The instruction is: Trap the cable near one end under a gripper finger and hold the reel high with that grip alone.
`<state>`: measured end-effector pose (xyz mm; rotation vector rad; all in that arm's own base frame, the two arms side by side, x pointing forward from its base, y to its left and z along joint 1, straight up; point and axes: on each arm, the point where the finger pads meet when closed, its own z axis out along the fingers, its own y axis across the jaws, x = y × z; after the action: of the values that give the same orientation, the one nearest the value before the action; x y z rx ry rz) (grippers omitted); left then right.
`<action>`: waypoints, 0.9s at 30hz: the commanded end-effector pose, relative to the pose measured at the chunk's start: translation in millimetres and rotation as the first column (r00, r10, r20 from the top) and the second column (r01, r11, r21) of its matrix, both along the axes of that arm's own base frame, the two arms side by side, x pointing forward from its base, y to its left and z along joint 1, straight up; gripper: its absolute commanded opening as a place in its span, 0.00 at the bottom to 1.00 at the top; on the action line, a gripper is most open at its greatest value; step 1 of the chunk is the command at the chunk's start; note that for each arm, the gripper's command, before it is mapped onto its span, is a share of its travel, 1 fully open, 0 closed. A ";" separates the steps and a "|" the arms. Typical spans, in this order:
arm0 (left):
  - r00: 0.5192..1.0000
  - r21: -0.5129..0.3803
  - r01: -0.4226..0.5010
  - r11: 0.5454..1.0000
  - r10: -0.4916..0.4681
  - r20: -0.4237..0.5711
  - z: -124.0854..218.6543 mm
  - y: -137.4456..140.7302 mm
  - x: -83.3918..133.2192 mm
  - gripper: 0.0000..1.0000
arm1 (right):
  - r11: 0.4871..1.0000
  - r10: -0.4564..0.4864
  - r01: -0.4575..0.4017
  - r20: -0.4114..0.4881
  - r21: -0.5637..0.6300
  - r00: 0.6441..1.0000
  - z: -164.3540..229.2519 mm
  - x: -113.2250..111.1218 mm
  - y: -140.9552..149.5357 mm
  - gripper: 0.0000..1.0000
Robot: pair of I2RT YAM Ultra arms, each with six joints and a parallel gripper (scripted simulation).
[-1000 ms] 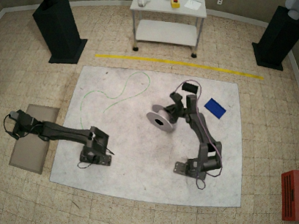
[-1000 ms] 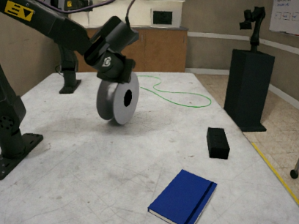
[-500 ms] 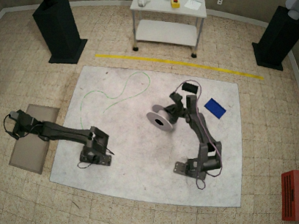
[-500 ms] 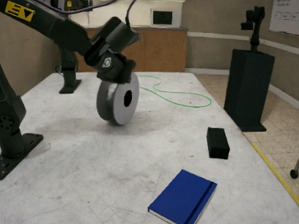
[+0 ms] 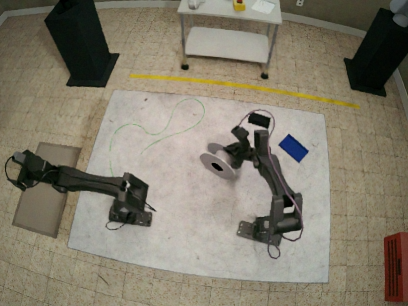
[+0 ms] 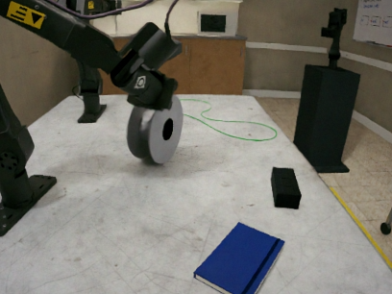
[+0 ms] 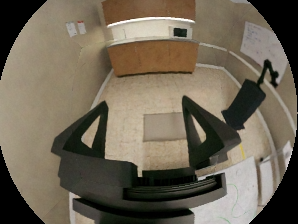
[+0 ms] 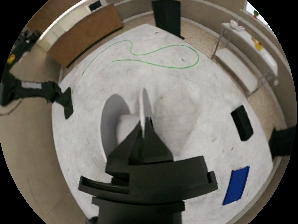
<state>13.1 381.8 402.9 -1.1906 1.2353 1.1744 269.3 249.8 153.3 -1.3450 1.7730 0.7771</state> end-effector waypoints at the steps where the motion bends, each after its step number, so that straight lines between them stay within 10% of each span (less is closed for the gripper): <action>1: 1.000 0.007 -0.005 1.000 0.005 -0.006 0.5 2.2 0.2 1.00 | 0.999 0.022 -0.023 0.025 0.029 0.999 7.5 -0.4 7.4 0.00; 9: 1.000 0.007 -0.005 1.000 0.005 -0.006 0.5 2.2 0.2 1.00 | 0.999 0.022 -0.023 0.025 0.029 0.999 7.5 -0.4 7.4 0.00; 27: 1.000 0.007 -0.005 1.000 0.005 -0.006 0.5 2.2 0.2 1.00 | 0.999 0.024 -0.024 0.024 0.027 0.999 7.0 -0.8 7.2 0.40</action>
<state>13.1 381.8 402.9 -1.1906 1.2353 1.1744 271.6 250.9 156.3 -1.3424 1.7548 0.7705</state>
